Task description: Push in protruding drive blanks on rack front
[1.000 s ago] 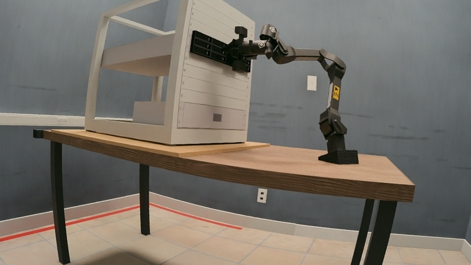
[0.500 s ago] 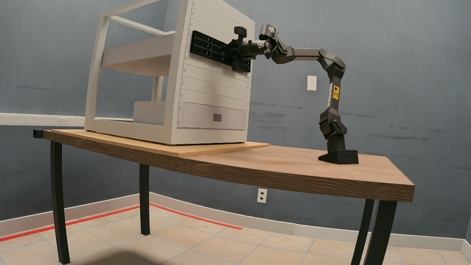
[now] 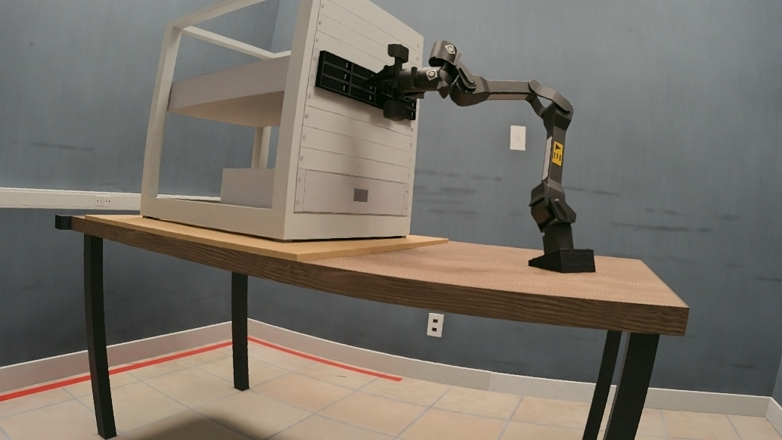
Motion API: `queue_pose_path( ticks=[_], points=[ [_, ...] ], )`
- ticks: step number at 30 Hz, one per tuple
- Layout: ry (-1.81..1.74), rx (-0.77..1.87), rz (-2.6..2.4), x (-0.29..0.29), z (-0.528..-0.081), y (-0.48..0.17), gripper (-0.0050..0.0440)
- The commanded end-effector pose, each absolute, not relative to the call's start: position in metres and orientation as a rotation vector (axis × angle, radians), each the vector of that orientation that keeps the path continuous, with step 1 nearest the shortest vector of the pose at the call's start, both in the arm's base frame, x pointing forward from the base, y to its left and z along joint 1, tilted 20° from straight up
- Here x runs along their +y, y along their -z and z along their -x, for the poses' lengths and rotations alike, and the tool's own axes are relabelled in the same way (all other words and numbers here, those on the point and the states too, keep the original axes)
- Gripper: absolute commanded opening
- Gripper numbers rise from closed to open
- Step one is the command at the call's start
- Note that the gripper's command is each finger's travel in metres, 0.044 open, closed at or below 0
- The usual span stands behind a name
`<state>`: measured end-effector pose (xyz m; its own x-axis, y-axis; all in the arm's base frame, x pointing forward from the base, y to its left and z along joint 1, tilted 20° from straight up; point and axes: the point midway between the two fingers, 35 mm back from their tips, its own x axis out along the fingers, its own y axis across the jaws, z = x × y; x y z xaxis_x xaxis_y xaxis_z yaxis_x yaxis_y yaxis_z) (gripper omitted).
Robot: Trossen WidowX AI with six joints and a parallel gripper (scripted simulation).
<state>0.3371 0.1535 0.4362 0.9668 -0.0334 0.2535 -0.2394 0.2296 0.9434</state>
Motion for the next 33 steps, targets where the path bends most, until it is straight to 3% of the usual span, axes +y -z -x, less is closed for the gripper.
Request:
queue_pose_path(
  ticks=[1,33],
  points=[
    [-0.157,-0.252,-1.349,0.1524,-0.3362,-0.4457,-0.005],
    [-0.157,-0.252,-1.349,0.1522,-0.342,-0.4474,-0.005]
  ],
)
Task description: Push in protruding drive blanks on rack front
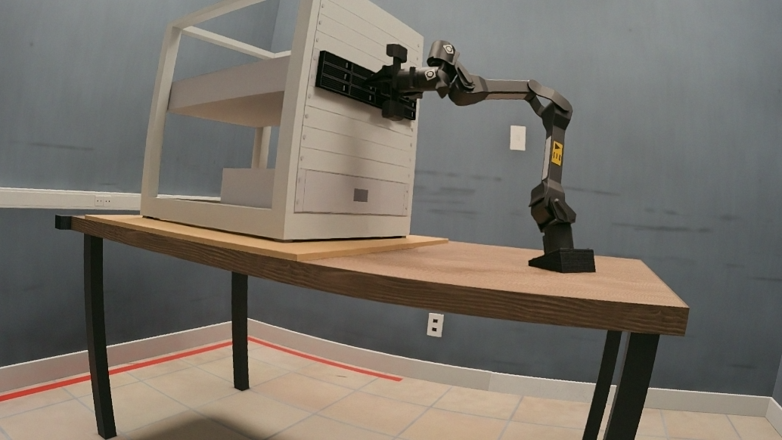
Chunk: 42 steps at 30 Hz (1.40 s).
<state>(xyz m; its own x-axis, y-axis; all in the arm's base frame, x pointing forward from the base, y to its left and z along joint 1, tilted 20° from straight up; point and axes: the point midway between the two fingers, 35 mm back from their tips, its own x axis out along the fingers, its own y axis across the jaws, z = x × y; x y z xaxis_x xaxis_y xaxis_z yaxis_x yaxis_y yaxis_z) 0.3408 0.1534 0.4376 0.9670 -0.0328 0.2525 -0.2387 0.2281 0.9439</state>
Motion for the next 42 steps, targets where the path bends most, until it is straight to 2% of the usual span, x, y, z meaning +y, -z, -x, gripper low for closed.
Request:
queue_pose_path(
  ticks=[1,15,24,42],
  points=[
    [-0.157,-0.252,-1.349,0.152,-0.342,-0.447,-0.005],
    [-0.157,-0.252,-1.349,0.152,-0.339,-0.447,-0.005],
    [-0.157,-0.252,-1.349,0.154,-0.29,-0.433,-0.005],
    [-0.157,-0.252,-1.349,0.154,-0.284,-0.431,-0.005]
  ],
)
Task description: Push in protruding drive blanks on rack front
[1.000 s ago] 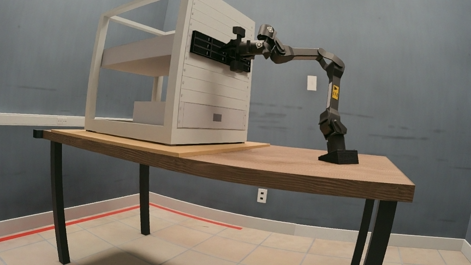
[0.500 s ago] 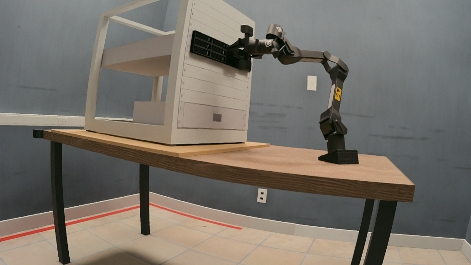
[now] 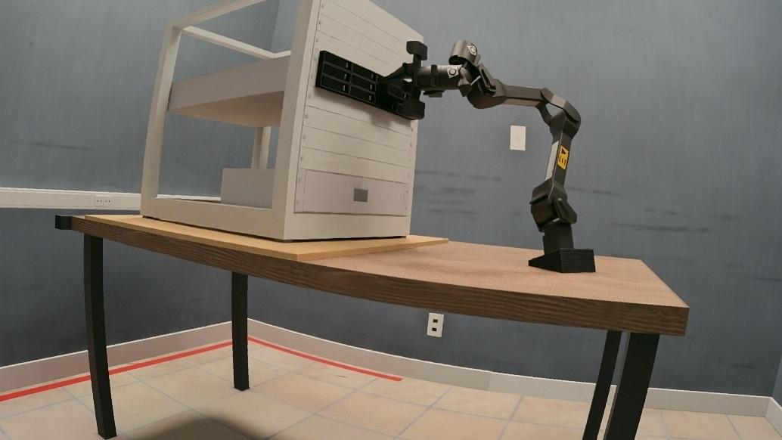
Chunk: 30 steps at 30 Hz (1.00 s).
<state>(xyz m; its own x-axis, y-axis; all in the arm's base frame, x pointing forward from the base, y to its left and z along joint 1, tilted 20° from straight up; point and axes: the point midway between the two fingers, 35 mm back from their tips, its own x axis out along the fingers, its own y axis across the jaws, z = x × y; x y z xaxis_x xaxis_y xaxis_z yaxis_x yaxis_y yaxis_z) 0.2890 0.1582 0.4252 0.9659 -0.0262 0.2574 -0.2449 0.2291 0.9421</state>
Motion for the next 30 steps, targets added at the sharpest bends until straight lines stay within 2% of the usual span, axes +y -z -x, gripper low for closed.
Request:
queue_pose_path(
  ticks=[1,13,30],
  points=[
    [-0.157,-0.252,-1.349,0.154,-0.284,-0.431,-0.005],
    [-0.157,-0.252,-1.349,0.145,-0.286,-0.4,-0.005],
    [-0.157,-0.252,-1.349,0.144,-0.302,-0.404,-0.005]
  ],
)
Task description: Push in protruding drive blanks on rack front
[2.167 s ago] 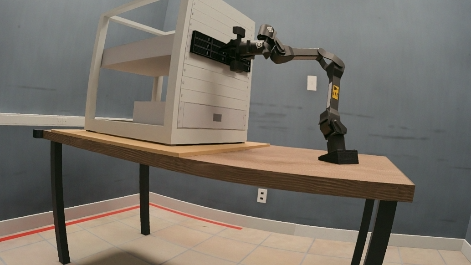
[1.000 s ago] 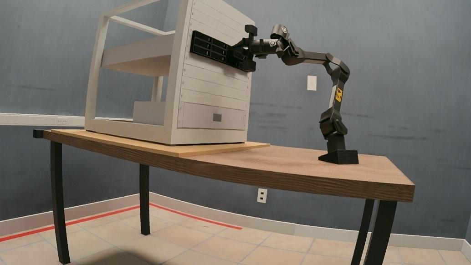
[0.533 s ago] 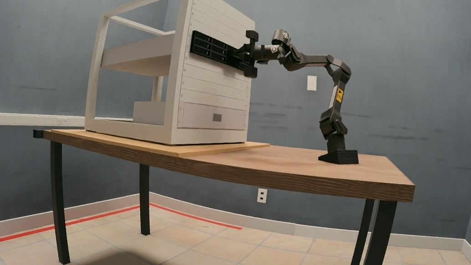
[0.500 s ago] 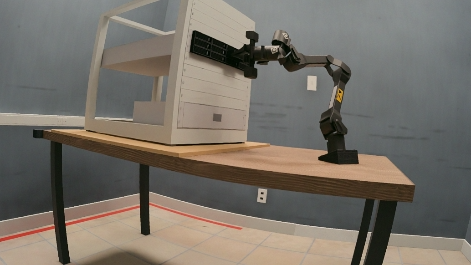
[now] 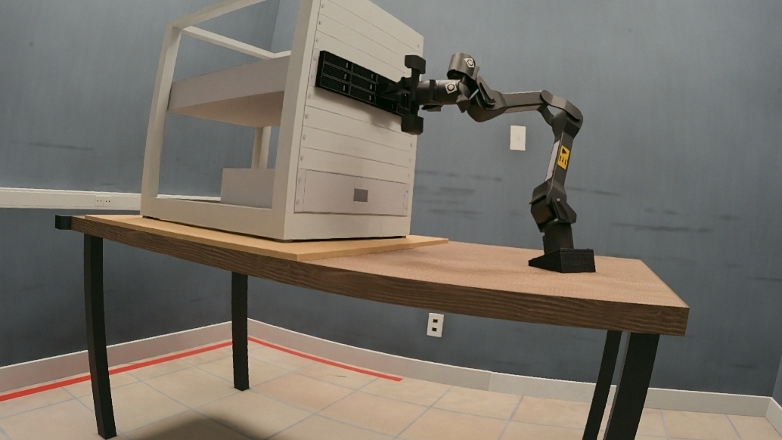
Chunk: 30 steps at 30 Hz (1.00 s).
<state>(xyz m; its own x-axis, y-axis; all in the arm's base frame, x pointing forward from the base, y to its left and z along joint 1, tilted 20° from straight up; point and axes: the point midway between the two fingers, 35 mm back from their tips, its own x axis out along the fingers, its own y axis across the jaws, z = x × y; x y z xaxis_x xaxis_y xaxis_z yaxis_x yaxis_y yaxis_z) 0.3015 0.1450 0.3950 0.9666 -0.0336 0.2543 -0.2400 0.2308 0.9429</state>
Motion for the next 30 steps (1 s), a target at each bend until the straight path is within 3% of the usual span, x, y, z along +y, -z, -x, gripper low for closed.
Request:
queue_pose_path(
  ticks=[1,30],
  points=[
    [-0.157,-0.252,-1.349,0.1445,-0.3022,-0.4045,-0.005],
    [-0.157,-0.252,-1.349,0.1482,-0.3066,-0.4074,-0.005]
  ],
)
